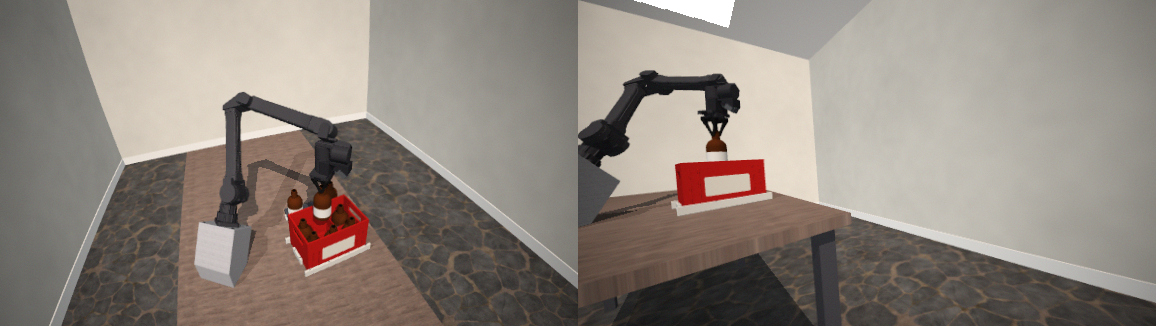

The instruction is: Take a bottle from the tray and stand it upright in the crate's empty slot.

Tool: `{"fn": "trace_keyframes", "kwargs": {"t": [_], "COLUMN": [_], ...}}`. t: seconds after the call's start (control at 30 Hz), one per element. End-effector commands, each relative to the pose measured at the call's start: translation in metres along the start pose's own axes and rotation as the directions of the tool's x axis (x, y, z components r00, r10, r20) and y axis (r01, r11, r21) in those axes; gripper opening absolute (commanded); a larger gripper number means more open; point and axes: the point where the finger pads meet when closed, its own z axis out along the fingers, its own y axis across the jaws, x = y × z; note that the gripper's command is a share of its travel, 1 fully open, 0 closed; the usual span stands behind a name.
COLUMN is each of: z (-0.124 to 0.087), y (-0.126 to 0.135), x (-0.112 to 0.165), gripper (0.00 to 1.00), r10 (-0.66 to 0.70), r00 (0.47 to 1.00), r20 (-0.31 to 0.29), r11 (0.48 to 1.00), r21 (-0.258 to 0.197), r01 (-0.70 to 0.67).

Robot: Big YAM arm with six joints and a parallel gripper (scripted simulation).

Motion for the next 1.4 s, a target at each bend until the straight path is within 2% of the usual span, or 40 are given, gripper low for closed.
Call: {"fn": "trace_keyframes", "kwargs": {"t": [0.0,1.37], "z": [-0.0085,-0.0058], "y": [0.0081,0.0103], "x": [-0.0028,-0.0012], "gripper": [0.0,0.0], "r10": [-0.019,-0.024], "r00": [0.999,0.999], "r20": [0.041,0.034], "r11": [1.0,1.0], "r21": [-0.001,0.0], "r01": [0.019,0.024]}}
